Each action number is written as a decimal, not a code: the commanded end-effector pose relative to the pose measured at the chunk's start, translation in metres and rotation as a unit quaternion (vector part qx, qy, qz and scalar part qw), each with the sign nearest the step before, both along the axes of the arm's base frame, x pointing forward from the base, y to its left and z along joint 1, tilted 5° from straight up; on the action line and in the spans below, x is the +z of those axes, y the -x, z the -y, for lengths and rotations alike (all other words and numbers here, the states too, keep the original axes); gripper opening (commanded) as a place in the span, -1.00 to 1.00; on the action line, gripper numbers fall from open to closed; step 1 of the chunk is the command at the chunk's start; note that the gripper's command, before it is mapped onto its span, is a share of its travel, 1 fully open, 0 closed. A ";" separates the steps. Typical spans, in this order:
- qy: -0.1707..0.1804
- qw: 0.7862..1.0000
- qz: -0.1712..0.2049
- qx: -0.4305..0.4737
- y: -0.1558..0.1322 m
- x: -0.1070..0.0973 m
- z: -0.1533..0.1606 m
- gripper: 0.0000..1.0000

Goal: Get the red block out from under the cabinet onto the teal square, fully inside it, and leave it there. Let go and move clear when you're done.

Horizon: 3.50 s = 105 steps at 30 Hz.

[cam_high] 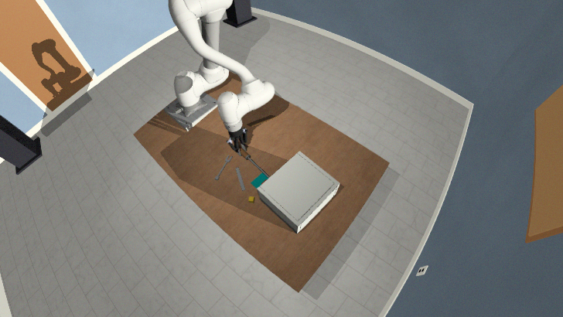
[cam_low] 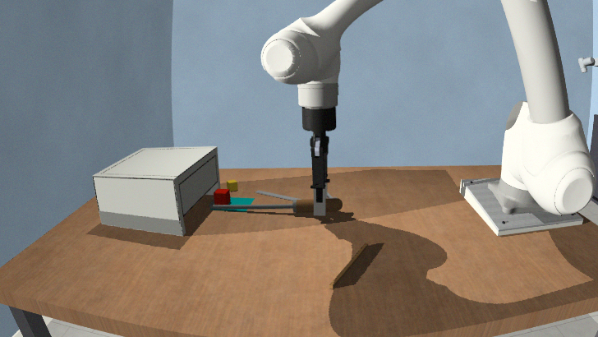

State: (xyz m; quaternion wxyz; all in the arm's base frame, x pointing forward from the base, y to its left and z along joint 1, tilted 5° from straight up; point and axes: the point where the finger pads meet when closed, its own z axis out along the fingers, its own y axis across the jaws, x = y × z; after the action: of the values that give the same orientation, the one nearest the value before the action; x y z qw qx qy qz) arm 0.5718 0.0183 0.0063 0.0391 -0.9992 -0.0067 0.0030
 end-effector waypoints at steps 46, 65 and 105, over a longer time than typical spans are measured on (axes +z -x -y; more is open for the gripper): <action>0.000 1.000 0.000 0.000 0.014 0.000 0.000 -1.00; 0.000 1.000 0.000 0.000 0.014 0.000 0.000 -1.00; 0.000 1.000 0.000 0.001 0.029 0.000 0.001 -1.00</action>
State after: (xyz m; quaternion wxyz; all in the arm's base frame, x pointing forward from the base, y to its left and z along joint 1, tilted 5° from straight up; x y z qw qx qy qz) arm 0.5429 0.0177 0.0064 0.0391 -0.9992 -0.0080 0.0029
